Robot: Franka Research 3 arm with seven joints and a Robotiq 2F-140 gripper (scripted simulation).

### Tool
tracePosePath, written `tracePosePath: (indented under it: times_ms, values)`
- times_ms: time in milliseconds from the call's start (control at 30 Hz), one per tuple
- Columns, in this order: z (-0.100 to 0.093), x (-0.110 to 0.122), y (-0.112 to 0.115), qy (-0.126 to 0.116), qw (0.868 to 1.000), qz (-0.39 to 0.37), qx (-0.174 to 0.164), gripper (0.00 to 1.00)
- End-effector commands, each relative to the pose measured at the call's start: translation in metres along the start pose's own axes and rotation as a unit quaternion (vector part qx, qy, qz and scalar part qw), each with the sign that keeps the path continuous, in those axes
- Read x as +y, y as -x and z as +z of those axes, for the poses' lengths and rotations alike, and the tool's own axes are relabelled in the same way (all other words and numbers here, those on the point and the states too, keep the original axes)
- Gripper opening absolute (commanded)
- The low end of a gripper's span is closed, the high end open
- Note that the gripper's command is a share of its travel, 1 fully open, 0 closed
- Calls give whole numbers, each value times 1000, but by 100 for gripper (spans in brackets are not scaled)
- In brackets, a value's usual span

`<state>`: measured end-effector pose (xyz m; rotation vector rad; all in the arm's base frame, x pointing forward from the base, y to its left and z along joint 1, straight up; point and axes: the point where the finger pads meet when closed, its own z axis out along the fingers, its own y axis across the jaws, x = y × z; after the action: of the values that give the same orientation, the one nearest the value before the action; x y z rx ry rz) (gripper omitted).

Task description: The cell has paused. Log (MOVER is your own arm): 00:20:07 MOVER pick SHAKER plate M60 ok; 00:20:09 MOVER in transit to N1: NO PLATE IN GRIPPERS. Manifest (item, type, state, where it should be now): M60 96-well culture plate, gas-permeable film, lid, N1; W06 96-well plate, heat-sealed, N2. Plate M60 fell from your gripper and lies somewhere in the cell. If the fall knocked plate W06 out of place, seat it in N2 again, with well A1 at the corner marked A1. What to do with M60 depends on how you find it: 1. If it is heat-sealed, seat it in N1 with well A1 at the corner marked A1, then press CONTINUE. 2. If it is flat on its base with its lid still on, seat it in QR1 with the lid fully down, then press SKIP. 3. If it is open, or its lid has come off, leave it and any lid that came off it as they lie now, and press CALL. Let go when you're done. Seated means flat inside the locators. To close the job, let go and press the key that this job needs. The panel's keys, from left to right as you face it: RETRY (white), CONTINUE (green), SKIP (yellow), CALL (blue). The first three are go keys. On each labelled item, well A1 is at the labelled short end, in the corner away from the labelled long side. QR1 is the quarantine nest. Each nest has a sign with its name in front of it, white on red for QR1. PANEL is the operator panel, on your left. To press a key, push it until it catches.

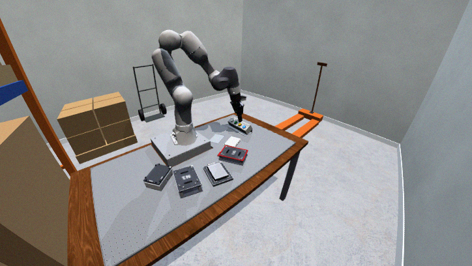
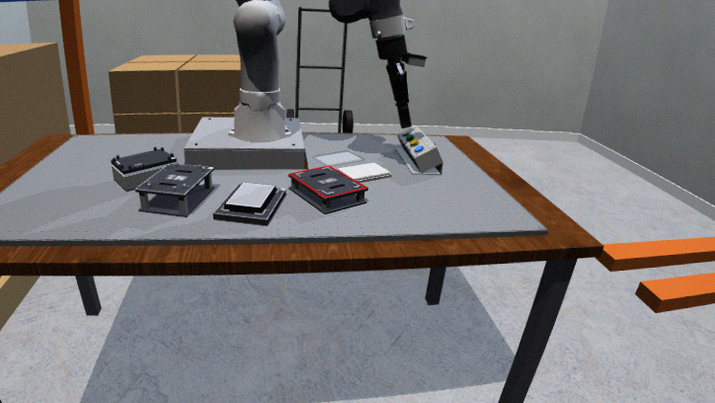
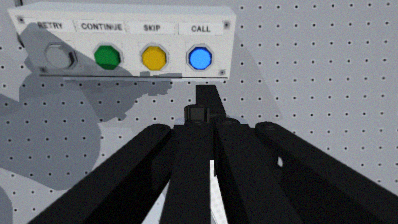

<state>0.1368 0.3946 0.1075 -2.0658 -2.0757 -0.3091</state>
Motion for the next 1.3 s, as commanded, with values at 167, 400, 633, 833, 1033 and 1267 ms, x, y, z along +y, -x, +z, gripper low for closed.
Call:
tracePosePath:
  times_ms: [167, 400, 633, 833, 1033, 1267]
  values:
    - [1, -3, 6, -3, 1000, 11, -9, 10]
    - [1, -3, 5, -3, 1000, 11, -12, 10]
    - [1, -3, 4, -3, 1000, 11, -20, 10]
    - [1, -3, 3, -3, 1000, 11, -26, 10]
    - [2, -3, 1, -3, 999, 11, -39, 10]
    - [2, -3, -2, -4, 998, 11, -56, 10]
